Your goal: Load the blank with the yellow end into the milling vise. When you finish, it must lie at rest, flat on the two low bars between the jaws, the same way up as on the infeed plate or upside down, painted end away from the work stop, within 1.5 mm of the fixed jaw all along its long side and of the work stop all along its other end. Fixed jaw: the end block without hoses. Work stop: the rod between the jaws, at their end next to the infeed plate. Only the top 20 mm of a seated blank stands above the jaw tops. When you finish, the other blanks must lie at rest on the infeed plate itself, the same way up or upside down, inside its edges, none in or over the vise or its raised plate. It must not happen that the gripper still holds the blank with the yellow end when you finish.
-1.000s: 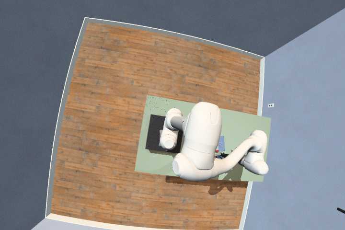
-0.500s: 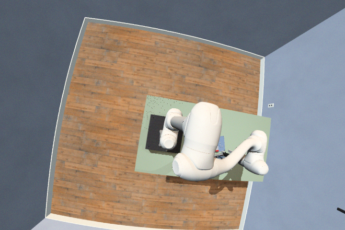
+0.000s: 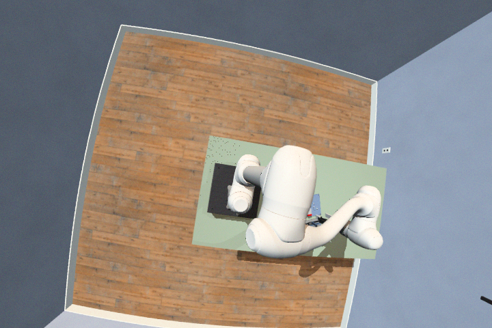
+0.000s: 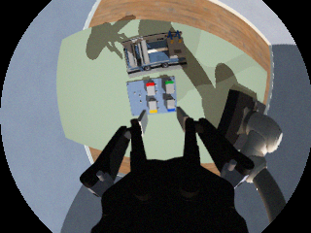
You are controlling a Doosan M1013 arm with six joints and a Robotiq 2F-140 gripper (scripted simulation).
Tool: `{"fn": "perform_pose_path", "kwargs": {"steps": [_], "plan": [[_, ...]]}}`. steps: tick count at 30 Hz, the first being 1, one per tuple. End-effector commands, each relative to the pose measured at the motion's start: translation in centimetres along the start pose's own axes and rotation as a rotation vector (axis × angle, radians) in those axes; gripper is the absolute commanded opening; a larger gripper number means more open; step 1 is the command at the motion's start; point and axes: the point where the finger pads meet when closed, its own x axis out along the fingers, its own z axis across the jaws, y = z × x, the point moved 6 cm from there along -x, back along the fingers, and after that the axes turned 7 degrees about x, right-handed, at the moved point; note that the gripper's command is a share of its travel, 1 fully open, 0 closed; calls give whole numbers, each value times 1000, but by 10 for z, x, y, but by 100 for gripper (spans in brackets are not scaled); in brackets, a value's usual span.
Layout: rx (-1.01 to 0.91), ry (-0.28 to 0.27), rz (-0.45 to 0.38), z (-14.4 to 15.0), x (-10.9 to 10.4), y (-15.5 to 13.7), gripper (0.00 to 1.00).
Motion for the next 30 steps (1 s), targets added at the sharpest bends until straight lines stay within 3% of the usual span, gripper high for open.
{"fn": "perform_pose_path", "kwargs": {"steps": [1, 17, 30], "plan": [[0, 0, 0, 0, 0, 0, 44], [0, 0, 0, 0, 0, 0, 44], [5, 0, 1, -8, 41, -11, 44]]}}
